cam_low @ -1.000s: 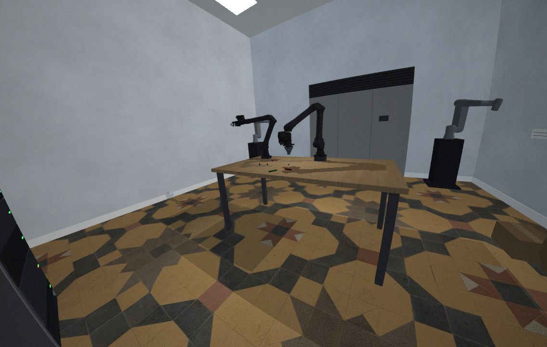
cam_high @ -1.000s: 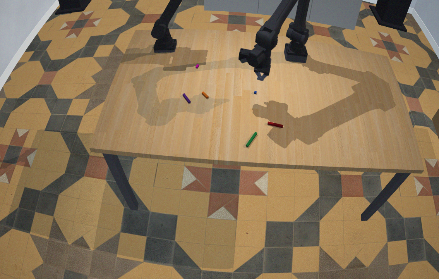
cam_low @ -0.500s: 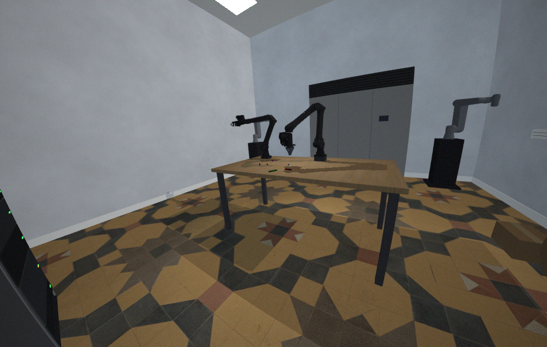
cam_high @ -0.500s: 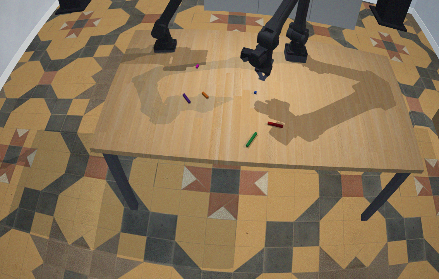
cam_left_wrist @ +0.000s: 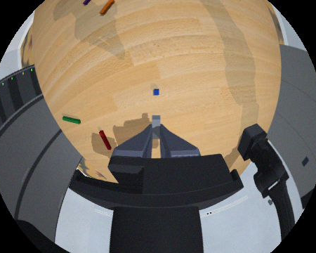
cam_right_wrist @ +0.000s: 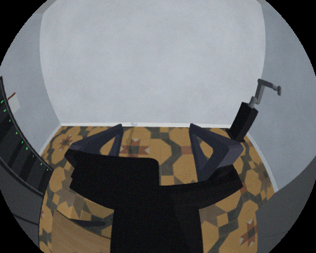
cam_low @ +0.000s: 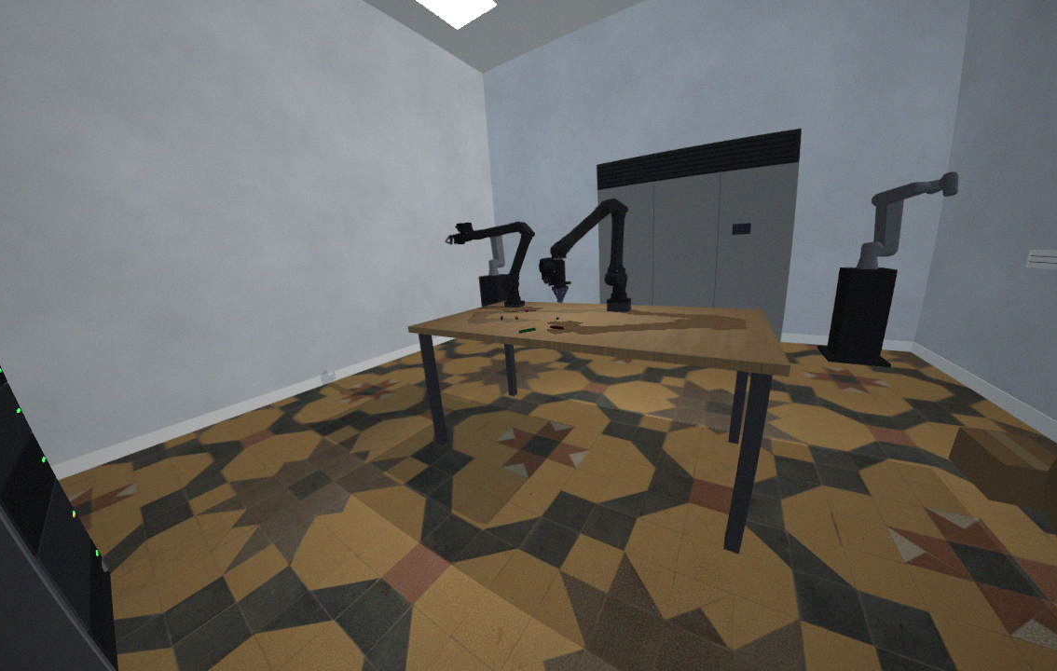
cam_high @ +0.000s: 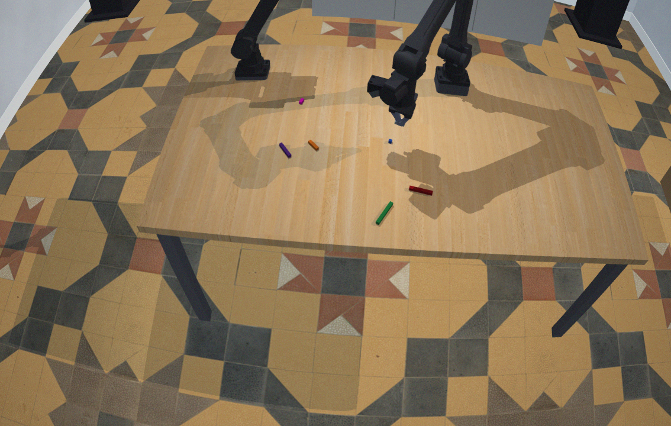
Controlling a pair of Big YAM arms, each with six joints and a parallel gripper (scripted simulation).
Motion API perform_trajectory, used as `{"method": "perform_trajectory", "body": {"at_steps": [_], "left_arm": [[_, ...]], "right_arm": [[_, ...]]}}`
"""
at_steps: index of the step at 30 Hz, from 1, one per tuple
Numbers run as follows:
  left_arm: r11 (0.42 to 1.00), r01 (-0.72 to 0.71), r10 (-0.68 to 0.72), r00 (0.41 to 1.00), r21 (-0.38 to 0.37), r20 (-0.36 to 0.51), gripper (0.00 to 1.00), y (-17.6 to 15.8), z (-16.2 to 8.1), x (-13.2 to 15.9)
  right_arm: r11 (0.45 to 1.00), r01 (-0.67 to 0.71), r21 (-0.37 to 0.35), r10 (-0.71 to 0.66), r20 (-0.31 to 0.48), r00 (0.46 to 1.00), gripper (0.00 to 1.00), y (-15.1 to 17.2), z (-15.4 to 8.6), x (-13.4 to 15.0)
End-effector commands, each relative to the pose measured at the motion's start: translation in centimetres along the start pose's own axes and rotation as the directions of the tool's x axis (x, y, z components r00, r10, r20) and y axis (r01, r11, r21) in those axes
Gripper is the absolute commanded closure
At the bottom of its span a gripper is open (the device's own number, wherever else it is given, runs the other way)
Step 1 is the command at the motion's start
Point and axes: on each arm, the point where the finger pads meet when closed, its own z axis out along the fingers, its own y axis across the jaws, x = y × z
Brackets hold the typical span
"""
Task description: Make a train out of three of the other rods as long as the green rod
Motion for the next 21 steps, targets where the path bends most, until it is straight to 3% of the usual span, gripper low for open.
{"method": "perform_trajectory", "body": {"at_steps": [1, 12, 21], "left_arm": [[1.0, 0.002, -0.002, 1.0, 0.008, 0.0, 0.96, 0.1, 1.6, 0.5], [1.0, 0.002, -0.002, 1.0, 0.009, -0.001, 0.96, -0.1, 6.4, 0.6], [1.0, 0.002, -0.002, 1.0, 0.009, -0.001, 0.96, -0.1, 7.9, 0.7]], "right_arm": [[1.0, -0.01, 0.012, 0.009, 0.07, 0.997, 0.0, -0.6, 0.5, -3.9], [1.0, -0.01, 0.012, 0.009, 0.07, 0.997, 0.0, -0.6, 0.5, -3.9], [1.0, -0.01, 0.012, 0.009, 0.07, 0.997, 0.0, -0.6, 0.5, -3.9]]}}
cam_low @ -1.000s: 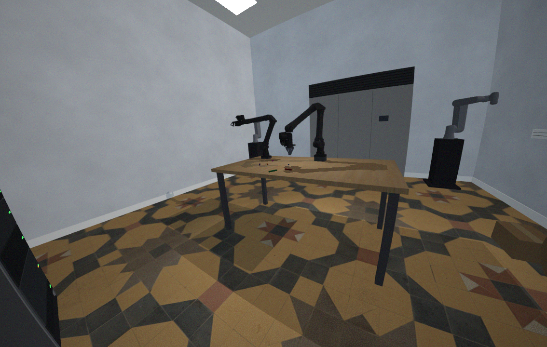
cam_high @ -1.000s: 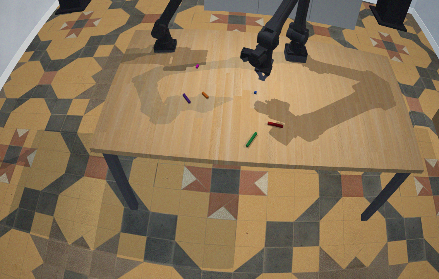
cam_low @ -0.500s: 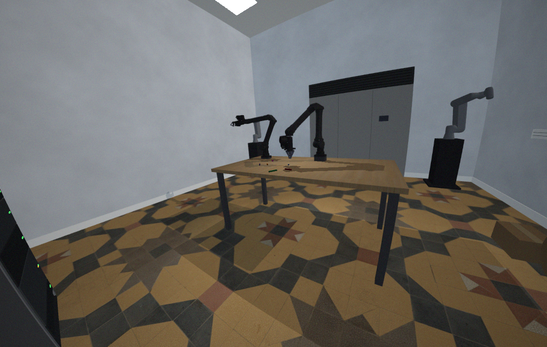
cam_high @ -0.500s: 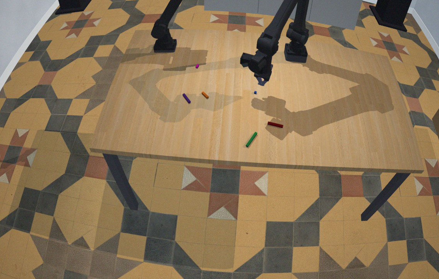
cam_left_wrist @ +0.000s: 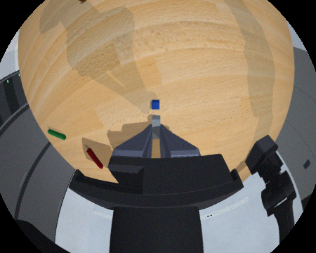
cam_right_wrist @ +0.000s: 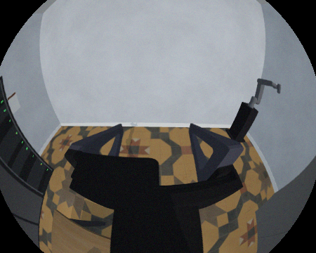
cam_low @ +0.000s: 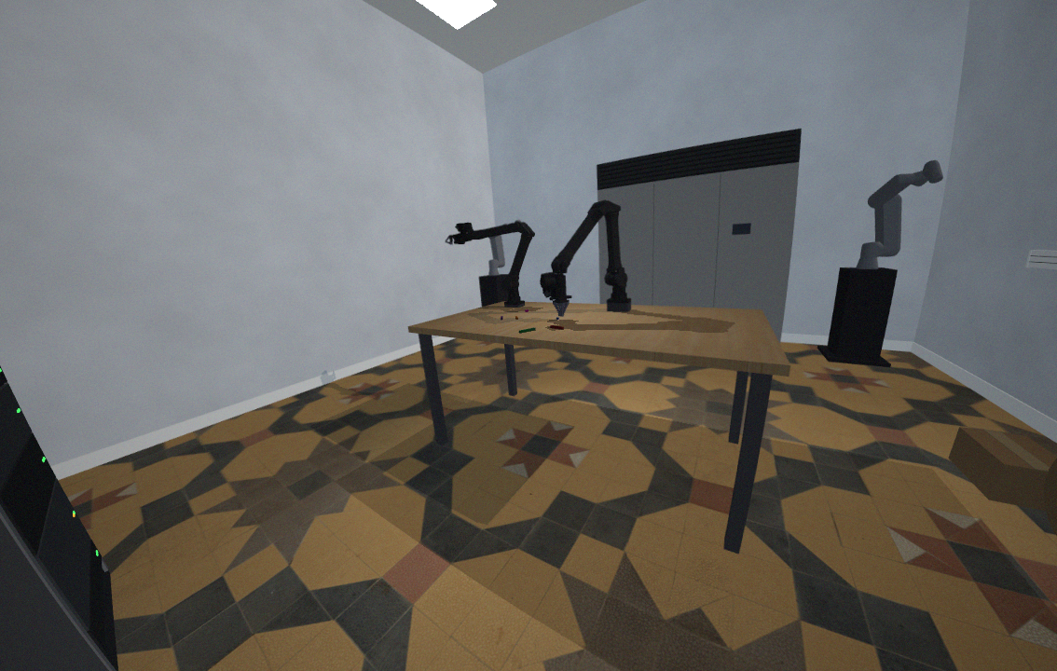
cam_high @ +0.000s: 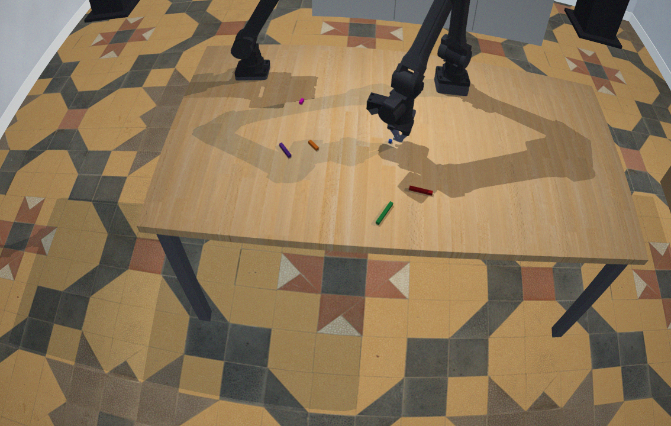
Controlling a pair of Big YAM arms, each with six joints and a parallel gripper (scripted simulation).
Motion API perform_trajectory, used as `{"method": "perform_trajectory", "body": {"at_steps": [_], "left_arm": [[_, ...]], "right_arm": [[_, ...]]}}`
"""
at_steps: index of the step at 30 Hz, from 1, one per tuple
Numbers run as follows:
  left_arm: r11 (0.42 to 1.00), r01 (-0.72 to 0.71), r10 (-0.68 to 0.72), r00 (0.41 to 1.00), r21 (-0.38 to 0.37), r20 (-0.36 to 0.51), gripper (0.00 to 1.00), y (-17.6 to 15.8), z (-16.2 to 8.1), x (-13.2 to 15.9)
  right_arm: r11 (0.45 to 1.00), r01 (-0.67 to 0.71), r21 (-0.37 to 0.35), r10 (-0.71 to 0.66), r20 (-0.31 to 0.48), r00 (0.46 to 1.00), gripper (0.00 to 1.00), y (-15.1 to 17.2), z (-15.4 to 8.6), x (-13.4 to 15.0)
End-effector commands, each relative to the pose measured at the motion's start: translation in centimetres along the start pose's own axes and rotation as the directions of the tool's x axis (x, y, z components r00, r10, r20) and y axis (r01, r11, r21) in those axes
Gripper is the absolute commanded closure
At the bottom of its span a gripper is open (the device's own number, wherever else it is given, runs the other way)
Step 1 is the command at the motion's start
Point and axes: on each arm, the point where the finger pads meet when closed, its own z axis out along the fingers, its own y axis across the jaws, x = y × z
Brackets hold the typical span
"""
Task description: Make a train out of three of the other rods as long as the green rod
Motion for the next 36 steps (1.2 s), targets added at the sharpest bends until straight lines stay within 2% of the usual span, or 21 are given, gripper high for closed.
{"method": "perform_trajectory", "body": {"at_steps": [1, 6, 36], "left_arm": [[1.0, 0.002, -0.002, 1.0, 0.004, 0.001, 0.96, 0.03, 0.86, 0.5], [1.0, 0.002, -0.002, 1.0, -0.008, 0.004, 0.96, 0.2, 0.24, 0.45], [1.0, 0.002, -0.002, 1.0, -0.008, 0.004, 0.96, 0.21, 0.23, 0.45]], "right_arm": [[1.0, -0.01, 0.012, 0.009, 0.07, 0.997, 0.0, -0.58, 0.5, -3.95], [1.0, -0.01, 0.012, 0.009, 0.07, 0.997, 0.0, -0.58, 0.5, -3.95], [1.0, -0.01, 0.012, 0.009, 0.07, 0.997, 0.0, -0.58, 0.5, -3.95]]}}
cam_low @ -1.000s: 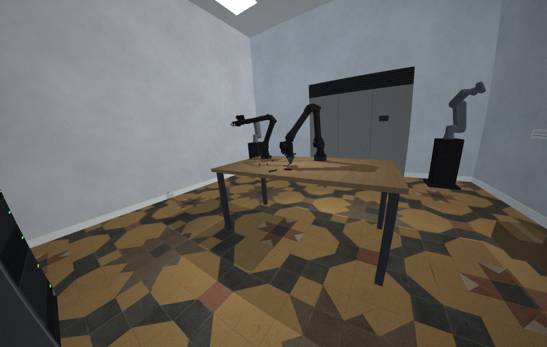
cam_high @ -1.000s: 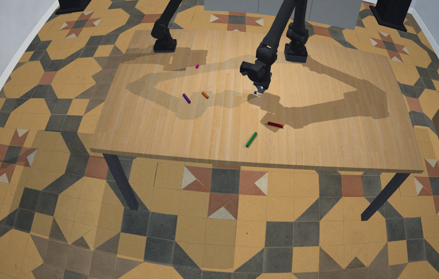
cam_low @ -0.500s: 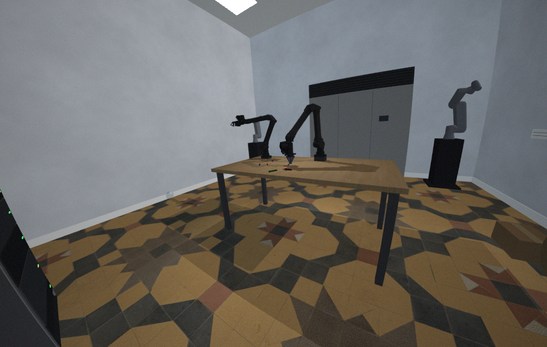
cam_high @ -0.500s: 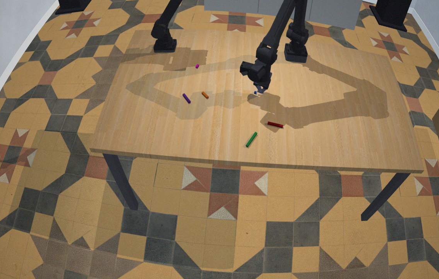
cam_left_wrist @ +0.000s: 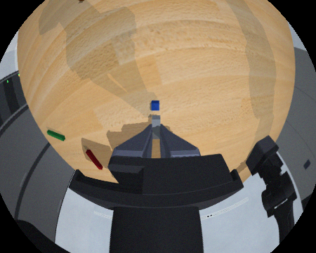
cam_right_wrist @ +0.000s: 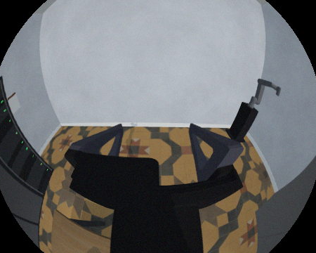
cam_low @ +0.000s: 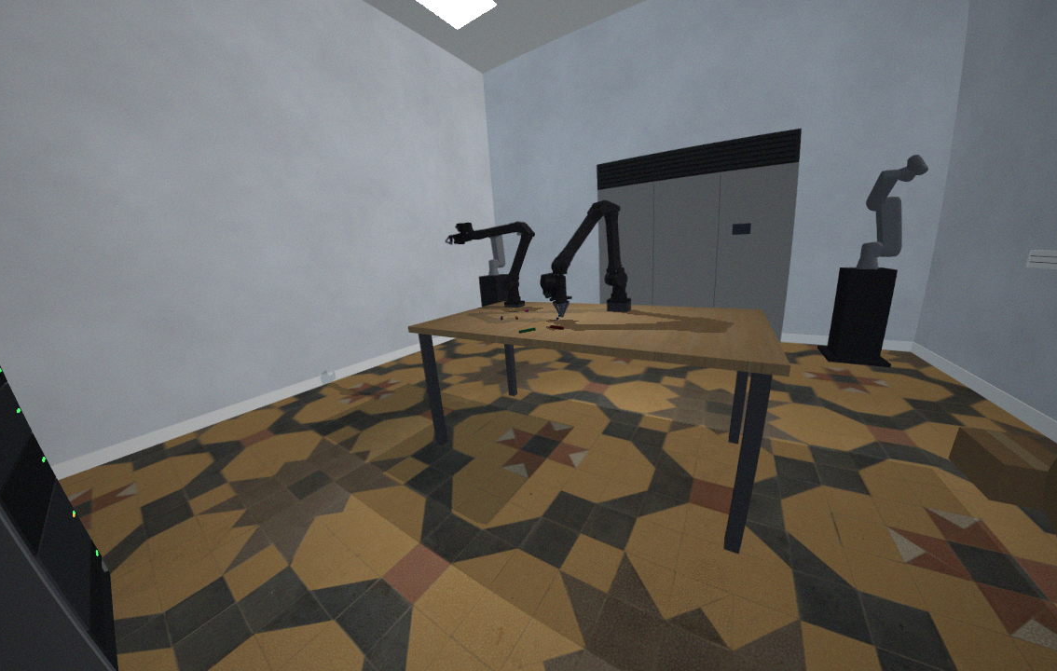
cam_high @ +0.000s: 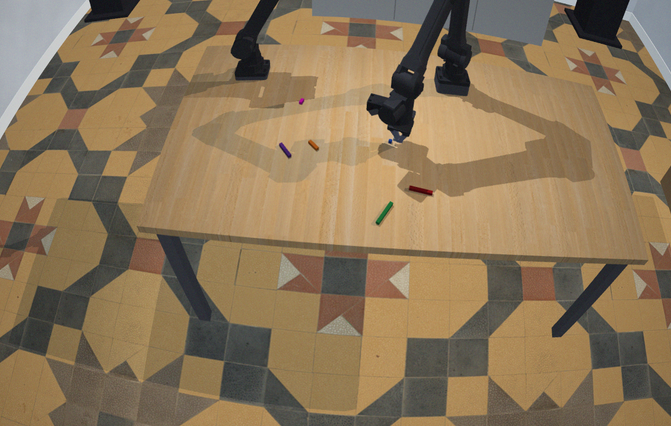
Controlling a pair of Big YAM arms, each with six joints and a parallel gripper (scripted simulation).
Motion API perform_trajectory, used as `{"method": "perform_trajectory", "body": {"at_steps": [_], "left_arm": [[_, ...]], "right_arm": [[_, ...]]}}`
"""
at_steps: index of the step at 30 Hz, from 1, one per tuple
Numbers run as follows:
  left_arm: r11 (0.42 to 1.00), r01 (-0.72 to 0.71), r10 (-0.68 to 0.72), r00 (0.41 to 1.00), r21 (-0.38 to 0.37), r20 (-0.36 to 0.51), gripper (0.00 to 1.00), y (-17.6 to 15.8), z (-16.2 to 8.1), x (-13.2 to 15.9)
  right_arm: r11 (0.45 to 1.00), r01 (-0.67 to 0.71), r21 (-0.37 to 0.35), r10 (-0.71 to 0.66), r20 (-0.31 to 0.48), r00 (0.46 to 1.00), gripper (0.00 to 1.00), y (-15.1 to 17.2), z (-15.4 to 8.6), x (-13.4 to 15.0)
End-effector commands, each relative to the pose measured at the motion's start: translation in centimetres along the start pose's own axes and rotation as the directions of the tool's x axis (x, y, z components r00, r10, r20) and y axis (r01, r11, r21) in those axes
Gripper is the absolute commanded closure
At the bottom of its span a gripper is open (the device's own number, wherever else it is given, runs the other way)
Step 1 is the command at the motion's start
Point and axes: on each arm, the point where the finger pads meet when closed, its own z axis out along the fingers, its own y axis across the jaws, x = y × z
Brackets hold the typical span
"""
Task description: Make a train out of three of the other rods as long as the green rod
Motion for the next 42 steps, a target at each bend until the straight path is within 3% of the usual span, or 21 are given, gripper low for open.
{"method": "perform_trajectory", "body": {"at_steps": [1, 42], "left_arm": [[1.0, 0.002, -0.002, 1.0, -0.008, 0.004, 0.96, 0.24, -0.15, 0.44], [1.0, 0.024, -0.024, 1.0, -0.013, 0.006, 0.96, 1.11, -0.27, 0.1]], "right_arm": [[1.0, -0.01, 0.012, 0.009, 0.07, 0.997, 0.0, -0.58, 0.5, -3.95], [1.0, -0.01, 0.012, 0.009, 0.07, 0.997, 0.0, -0.58, 0.5, -3.95]]}}
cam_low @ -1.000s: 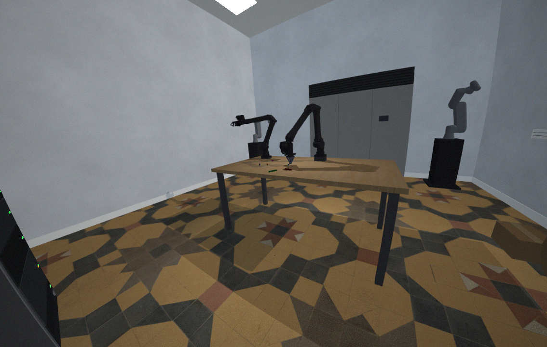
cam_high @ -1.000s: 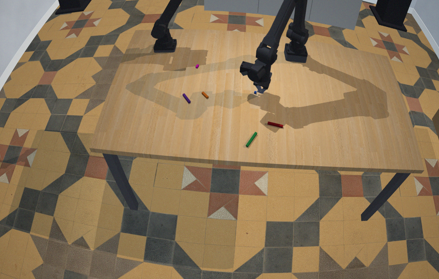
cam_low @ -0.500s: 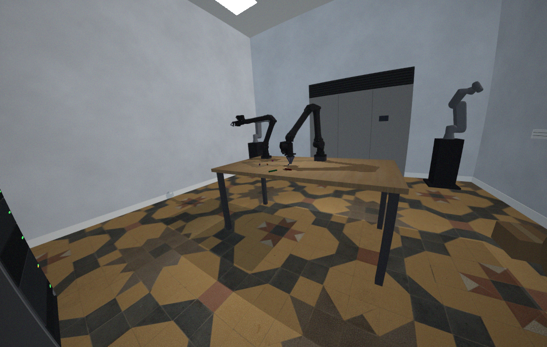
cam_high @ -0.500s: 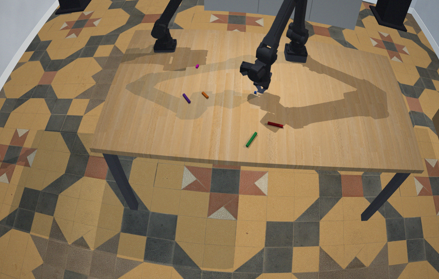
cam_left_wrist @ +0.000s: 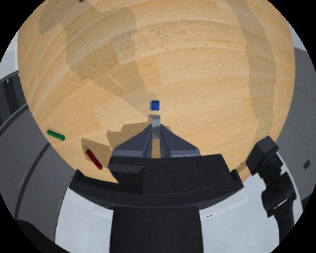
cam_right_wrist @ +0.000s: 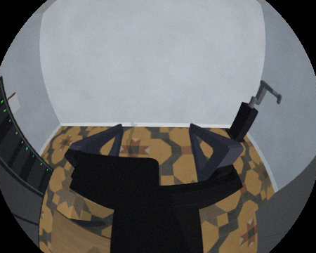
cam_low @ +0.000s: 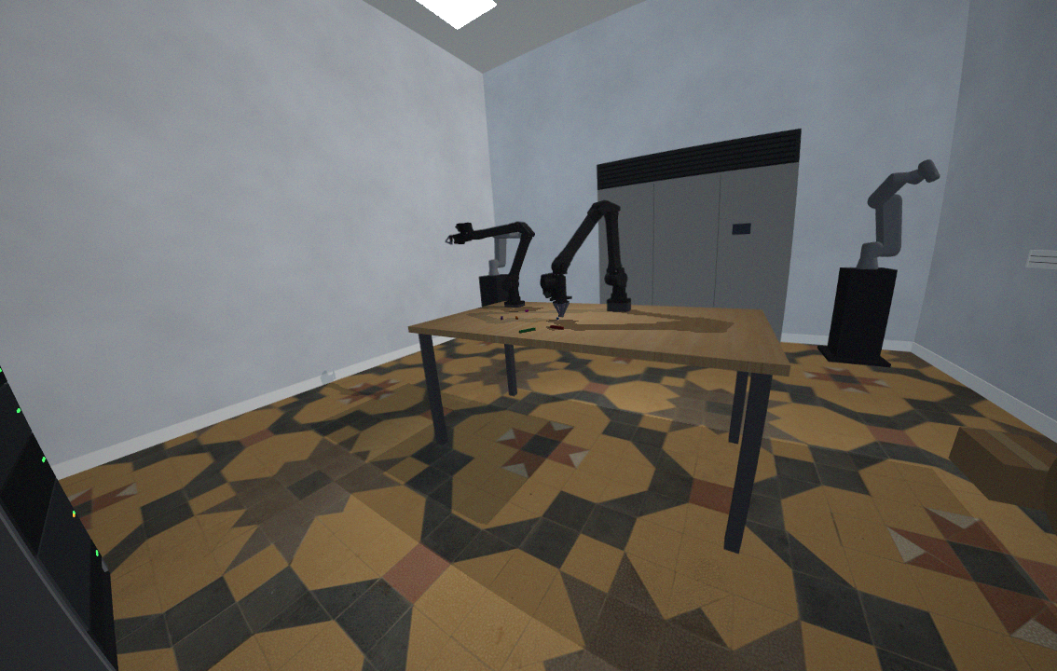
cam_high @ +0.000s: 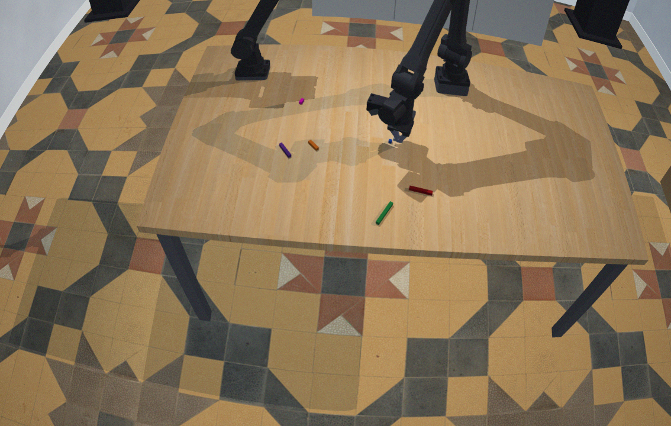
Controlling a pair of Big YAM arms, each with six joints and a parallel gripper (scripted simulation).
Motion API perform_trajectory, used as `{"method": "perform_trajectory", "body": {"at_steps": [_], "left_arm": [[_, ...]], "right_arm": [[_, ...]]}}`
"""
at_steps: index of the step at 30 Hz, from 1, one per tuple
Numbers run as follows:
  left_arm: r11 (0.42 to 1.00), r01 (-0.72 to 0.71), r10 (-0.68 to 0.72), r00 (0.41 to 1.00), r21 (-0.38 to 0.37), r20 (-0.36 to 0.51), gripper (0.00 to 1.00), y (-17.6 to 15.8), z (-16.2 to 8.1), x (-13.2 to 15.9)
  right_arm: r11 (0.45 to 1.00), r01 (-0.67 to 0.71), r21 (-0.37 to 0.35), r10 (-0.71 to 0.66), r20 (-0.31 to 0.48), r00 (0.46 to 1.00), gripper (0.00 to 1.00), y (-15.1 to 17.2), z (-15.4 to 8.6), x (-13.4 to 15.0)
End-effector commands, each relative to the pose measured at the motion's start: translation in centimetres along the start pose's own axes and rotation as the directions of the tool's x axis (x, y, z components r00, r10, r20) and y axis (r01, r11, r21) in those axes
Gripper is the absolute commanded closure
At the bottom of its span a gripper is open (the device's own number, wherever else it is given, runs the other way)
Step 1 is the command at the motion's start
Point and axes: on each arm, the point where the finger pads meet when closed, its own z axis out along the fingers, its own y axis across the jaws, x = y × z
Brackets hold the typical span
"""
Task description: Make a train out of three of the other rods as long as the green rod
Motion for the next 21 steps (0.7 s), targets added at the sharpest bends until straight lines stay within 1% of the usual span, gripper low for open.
{"method": "perform_trajectory", "body": {"at_steps": [1, 21], "left_arm": [[1.0, 0.023, -0.023, 1.0, -0.013, 0.006, 0.96, 1.11, -0.27, 0.09], [0.999, 0.025, -0.025, 1.0, -0.027, 0.011, 0.96, 2.08, -0.69, -0.28]], "right_arm": [[1.0, -0.01, 0.012, 0.009, 0.07, 0.997, 0.0, -0.58, 0.5, -3.95], [1.0, -0.01, 0.012, 0.009, 0.07, 0.997, 0.0, -0.58, 0.5, -3.95]]}}
